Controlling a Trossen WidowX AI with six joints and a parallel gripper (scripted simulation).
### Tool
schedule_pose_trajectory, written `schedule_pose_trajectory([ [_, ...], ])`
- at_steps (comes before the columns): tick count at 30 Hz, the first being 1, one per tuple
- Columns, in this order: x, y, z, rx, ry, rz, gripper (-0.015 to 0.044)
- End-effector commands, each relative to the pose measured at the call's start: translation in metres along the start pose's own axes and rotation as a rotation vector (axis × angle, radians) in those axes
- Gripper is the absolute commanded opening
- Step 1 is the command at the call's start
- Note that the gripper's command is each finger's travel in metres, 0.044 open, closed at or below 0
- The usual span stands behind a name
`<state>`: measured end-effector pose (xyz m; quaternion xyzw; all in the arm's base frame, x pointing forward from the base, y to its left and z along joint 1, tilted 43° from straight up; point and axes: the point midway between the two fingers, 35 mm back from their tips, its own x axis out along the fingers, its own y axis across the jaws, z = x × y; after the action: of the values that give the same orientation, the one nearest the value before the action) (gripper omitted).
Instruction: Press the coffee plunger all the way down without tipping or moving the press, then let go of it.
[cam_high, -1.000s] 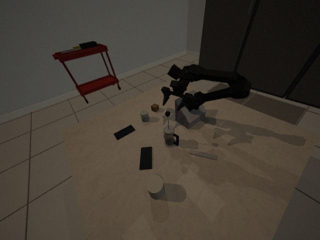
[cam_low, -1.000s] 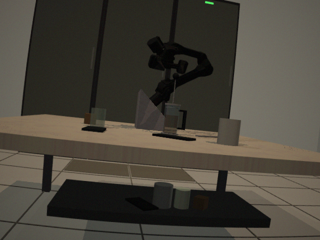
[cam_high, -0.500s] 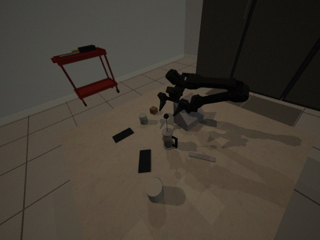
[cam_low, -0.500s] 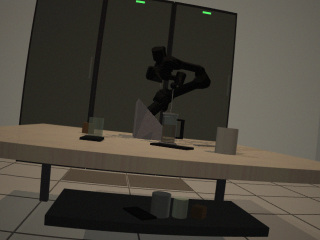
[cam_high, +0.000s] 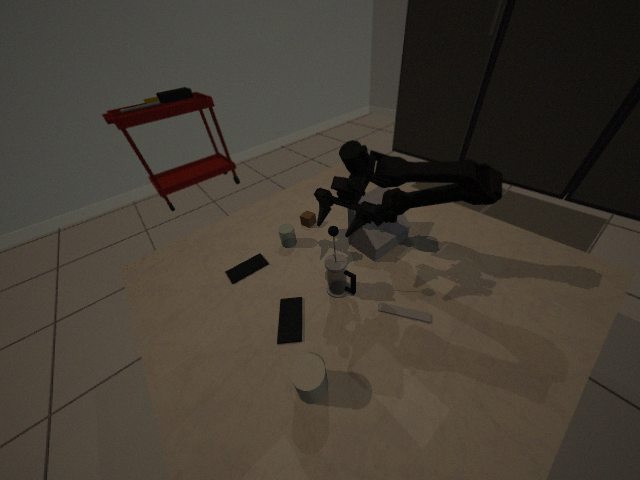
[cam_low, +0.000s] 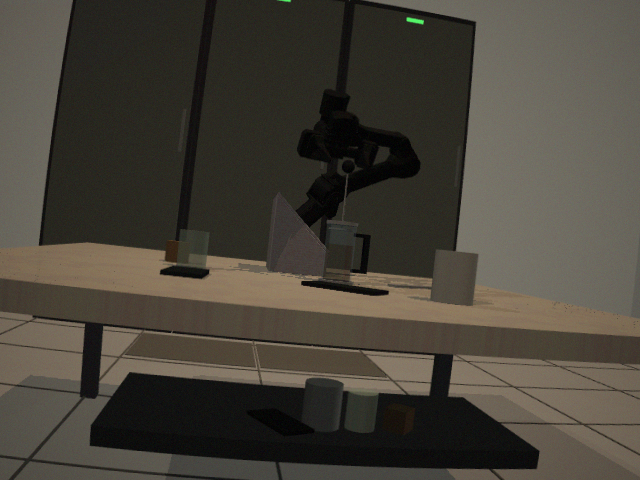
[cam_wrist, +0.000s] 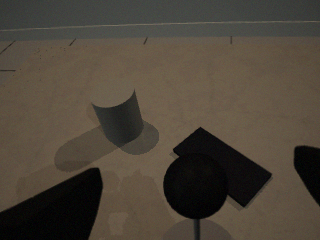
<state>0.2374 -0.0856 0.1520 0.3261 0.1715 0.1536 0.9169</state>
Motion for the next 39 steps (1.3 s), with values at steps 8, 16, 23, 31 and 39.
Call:
schedule_pose_trajectory([
  [8, 0.002, 0.001, -0.003, 0.007, -0.003, 0.0, 0.023],
  [16, 0.002, 0.001, -0.003, 0.007, -0.003, 0.0, 0.0119],
  [23, 0.002, 0.001, -0.003, 0.007, -0.002, 0.0, 0.0119],
  [31, 0.009, -0.003, -0.011, 0.008, 0.008, -0.003, 0.0119],
  [39, 0.018, -0.008, -0.02, 0.008, 0.018, -0.007, 0.0119],
])
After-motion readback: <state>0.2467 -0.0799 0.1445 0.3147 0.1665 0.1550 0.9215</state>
